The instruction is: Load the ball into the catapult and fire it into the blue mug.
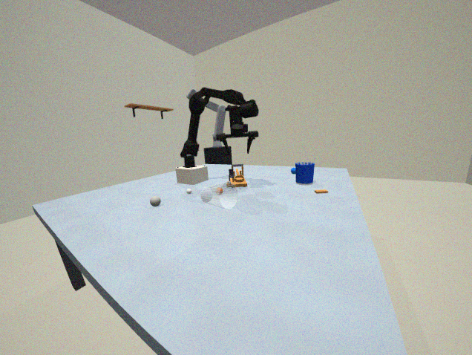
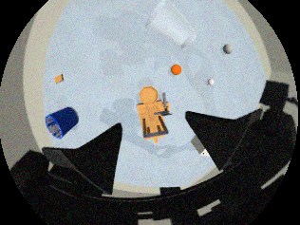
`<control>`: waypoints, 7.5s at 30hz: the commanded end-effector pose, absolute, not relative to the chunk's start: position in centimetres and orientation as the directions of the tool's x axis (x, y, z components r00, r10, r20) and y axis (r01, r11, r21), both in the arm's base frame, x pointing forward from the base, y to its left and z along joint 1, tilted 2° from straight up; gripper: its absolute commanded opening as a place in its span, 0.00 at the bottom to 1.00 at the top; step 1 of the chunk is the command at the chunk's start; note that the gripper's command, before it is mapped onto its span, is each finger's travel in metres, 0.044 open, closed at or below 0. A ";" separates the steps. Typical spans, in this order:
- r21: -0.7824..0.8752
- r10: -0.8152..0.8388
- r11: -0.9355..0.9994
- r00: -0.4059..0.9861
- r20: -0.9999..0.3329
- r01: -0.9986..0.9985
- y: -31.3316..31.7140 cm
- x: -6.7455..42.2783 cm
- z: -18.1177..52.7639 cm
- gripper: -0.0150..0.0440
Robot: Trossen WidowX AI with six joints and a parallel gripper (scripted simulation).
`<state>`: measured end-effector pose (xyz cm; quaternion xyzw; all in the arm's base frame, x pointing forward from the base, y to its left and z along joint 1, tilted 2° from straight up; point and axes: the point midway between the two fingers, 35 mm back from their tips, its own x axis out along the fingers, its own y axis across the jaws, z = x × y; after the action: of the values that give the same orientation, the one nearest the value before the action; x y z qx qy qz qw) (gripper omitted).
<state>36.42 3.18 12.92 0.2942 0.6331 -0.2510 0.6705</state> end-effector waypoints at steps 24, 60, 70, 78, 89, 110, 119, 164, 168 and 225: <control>0.038 0.038 0.999 0.067 -0.997 0.011 5.6 34.7 12.1 1.00; -0.043 0.039 0.330 0.059 -0.998 -0.943 8.9 31.5 10.7 1.00; -0.057 0.039 -0.011 0.057 -0.998 -0.998 9.7 30.5 10.3 1.00; -0.064 0.039 -0.284 0.055 -0.998 -0.957 10.3 29.7 10.0 1.00; -0.065 0.039 -0.620 0.052 -0.998 -0.782 11.0 28.6 9.5 1.00; -0.064 0.039 -0.710 0.051 -0.998 -0.701 11.4 28.3 4.6 1.00; -0.064 0.039 -0.710 0.051 -0.998 -0.701 11.5 28.5 3.4 1.00; -0.070 0.045 -0.707 0.053 -0.998 -0.704 11.7 28.8 -0.4 0.47; -0.069 0.045 -0.707 0.053 -0.998 -0.704 11.7 28.8 0.7 0.35; -0.046 0.044 0.174 0.054 -0.998 -0.984 17.3 32.0 3.4 0.25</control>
<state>31.86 17.37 3.74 -0.4542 0.5155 0.4586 0.5637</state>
